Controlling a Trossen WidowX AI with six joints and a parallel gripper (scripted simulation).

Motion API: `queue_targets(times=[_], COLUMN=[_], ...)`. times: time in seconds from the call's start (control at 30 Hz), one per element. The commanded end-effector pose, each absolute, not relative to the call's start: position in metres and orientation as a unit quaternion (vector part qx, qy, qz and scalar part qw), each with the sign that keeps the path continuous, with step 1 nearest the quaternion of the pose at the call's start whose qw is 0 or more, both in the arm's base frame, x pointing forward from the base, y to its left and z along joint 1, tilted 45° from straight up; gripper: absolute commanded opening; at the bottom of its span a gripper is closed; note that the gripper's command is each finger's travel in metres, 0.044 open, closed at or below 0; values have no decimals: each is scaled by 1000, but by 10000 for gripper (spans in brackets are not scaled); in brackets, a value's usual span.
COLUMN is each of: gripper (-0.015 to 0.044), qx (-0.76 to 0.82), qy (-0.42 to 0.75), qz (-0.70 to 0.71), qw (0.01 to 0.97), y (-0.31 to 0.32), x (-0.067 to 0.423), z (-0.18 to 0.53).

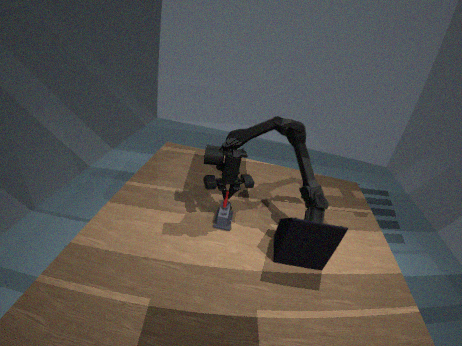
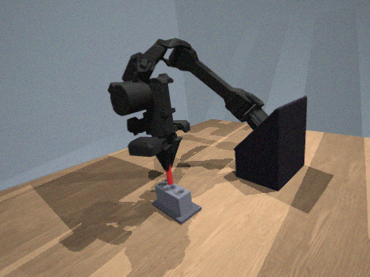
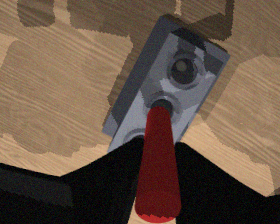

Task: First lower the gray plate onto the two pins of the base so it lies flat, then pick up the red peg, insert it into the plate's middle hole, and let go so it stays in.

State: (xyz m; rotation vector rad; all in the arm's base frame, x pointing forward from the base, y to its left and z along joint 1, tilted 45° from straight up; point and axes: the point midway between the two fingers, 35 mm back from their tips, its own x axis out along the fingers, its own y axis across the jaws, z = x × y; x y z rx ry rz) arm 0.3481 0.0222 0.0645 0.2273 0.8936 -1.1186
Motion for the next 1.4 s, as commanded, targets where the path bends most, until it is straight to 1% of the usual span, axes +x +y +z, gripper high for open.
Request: queue_targets(times=[0.0,1.37], gripper=[0,0], qx=[102,101], qy=[410,409], qz=[-511,-512], qw=[748,749], y=[22,10], x=[347,348], z=[64,53])
